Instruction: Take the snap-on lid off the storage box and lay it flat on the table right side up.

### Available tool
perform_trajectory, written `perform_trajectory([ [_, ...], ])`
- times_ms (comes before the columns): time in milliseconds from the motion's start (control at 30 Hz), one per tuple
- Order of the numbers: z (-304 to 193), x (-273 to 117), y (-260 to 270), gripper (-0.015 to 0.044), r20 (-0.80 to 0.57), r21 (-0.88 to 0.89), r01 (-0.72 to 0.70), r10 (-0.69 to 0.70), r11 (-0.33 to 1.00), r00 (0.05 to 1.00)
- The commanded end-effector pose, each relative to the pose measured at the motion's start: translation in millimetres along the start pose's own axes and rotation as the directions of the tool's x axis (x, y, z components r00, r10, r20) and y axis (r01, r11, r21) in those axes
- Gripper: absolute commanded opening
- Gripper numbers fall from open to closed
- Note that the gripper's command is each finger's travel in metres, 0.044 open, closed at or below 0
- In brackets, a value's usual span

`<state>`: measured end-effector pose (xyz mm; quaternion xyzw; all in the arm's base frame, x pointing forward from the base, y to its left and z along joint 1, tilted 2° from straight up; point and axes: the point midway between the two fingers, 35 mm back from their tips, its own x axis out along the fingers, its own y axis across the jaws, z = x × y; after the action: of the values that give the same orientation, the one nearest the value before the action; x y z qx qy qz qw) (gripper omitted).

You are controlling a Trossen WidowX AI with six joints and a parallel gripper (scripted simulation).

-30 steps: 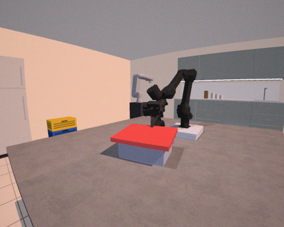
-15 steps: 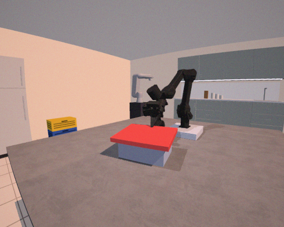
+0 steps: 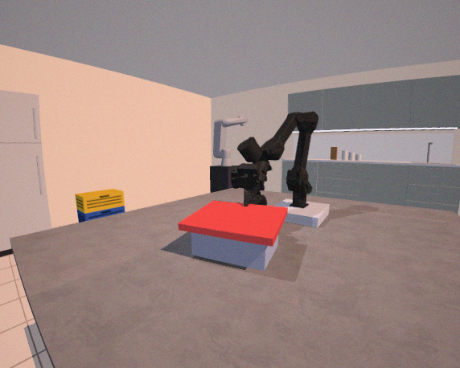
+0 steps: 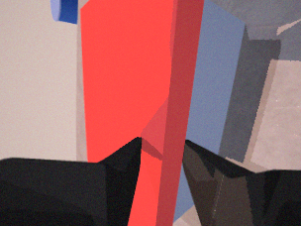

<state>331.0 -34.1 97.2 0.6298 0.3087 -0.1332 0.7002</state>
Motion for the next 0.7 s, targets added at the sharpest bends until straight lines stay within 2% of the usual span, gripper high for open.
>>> perform_trajectory([
  [0, 0.4, 0.4, 0.4, 0.0000, 0.003, 0.004, 0.000, 0.000, 1.000, 1.000],
  [667, -0.1, -5.2, 8.7, 0.0000, 0.005, 0.003, -0.001, 0.001, 1.000, 1.000],
])
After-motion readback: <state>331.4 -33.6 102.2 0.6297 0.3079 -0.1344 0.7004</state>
